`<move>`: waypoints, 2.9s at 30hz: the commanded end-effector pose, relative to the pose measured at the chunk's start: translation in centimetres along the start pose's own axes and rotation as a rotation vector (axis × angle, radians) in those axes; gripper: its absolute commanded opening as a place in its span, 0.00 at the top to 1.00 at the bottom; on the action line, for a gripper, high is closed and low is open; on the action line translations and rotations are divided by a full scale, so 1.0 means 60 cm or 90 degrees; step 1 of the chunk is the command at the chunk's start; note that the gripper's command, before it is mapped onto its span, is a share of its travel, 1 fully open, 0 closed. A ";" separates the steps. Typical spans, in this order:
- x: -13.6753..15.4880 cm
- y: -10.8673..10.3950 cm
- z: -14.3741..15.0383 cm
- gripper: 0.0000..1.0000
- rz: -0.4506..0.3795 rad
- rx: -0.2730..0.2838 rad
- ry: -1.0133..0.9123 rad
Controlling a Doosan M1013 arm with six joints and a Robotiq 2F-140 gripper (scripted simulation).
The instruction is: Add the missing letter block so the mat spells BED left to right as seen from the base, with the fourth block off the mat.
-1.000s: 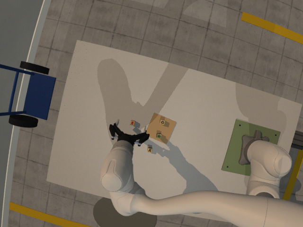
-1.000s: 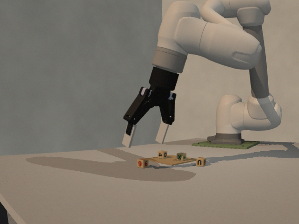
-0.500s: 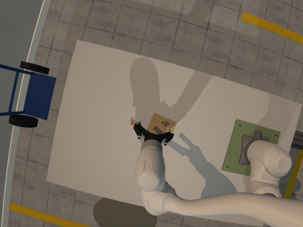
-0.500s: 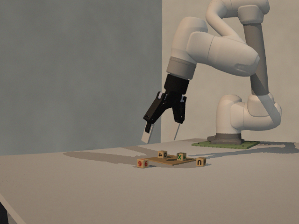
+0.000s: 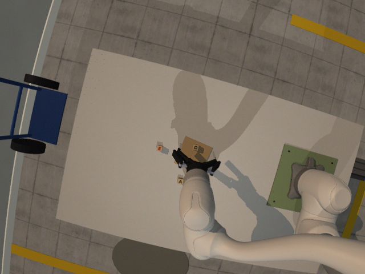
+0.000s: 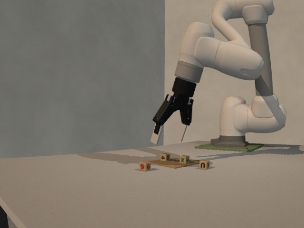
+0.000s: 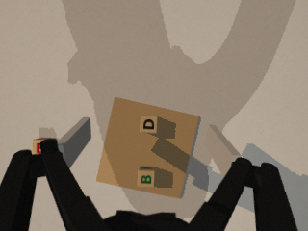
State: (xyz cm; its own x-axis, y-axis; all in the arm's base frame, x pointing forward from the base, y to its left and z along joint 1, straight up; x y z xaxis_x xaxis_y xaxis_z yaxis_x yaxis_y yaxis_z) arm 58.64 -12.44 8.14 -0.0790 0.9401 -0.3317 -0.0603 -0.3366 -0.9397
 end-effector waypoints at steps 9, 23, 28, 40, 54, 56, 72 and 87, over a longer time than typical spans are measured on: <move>0.000 0.000 0.000 0.00 0.000 0.000 0.000; 0.000 0.000 0.000 0.00 0.000 0.000 0.000; 0.000 0.000 0.000 0.00 0.000 0.000 0.000; -0.023 -0.060 -0.134 0.00 -0.109 -0.012 0.000; -0.052 -0.130 -0.263 0.00 -0.215 -0.058 -0.019; -0.052 -0.130 -0.263 0.00 -0.215 -0.058 -0.019; -0.050 -0.122 -0.265 0.00 -0.207 -0.084 -0.170; -0.043 -0.104 -0.267 0.00 -0.183 -0.136 -0.495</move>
State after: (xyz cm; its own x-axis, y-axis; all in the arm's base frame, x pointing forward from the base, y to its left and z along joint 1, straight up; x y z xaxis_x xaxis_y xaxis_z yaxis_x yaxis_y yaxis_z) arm 75.15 -11.91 13.72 -0.6835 0.7300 -0.0046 -0.0004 -0.0067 -1.0000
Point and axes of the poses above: the point where the finger pads meet when closed, its own y axis out along the fingers, its own z axis across the jaws, x = y × z, the point moved 1 cm from there along -y, back along the fingers, and after that the axes turned 14 degrees about -y, right-handed, at the moved point
